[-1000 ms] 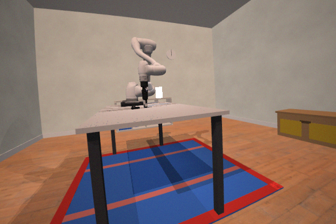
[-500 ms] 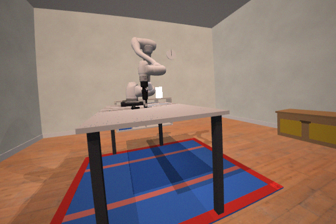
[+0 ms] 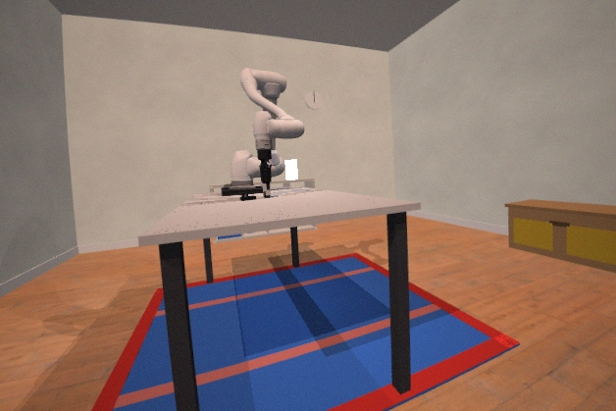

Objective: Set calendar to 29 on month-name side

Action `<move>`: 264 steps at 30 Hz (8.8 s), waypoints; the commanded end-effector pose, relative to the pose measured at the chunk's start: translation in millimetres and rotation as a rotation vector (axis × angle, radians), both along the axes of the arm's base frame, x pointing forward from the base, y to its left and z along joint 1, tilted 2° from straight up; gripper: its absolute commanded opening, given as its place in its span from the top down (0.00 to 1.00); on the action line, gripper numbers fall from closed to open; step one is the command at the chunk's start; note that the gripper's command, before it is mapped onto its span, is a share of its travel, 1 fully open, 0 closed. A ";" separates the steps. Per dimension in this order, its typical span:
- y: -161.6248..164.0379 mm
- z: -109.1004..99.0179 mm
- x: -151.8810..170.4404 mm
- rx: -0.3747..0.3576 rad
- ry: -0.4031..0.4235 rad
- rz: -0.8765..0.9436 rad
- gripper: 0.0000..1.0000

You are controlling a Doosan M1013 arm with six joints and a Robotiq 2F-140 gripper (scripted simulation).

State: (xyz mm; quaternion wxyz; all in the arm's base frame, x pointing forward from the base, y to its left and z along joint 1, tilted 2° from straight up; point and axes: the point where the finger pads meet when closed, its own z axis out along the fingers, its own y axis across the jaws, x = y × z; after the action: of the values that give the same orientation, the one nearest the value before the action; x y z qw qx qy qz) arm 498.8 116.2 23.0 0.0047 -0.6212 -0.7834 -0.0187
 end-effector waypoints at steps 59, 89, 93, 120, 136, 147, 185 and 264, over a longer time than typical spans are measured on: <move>0.2 -3.8 0.0 0.000 0.000 0.000 0.76; 0.2 -3.8 0.0 0.000 0.000 0.000 0.76; 0.2 -3.8 0.0 0.000 0.000 0.000 0.76; 0.2 -3.8 0.0 0.000 0.000 0.000 0.67; 0.0 0.9 0.0 0.000 0.000 0.000 0.65; -1.5 44.0 -0.7 0.000 0.000 0.000 0.65; -3.0 86.1 -1.4 0.000 0.000 0.005 0.00; -2.2 75.9 -0.9 -0.025 -0.055 1.571 0.65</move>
State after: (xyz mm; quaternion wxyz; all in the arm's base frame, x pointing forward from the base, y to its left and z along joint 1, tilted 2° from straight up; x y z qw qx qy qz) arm 497.9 113.9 98.9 -0.0100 0.1155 -0.9931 -0.0163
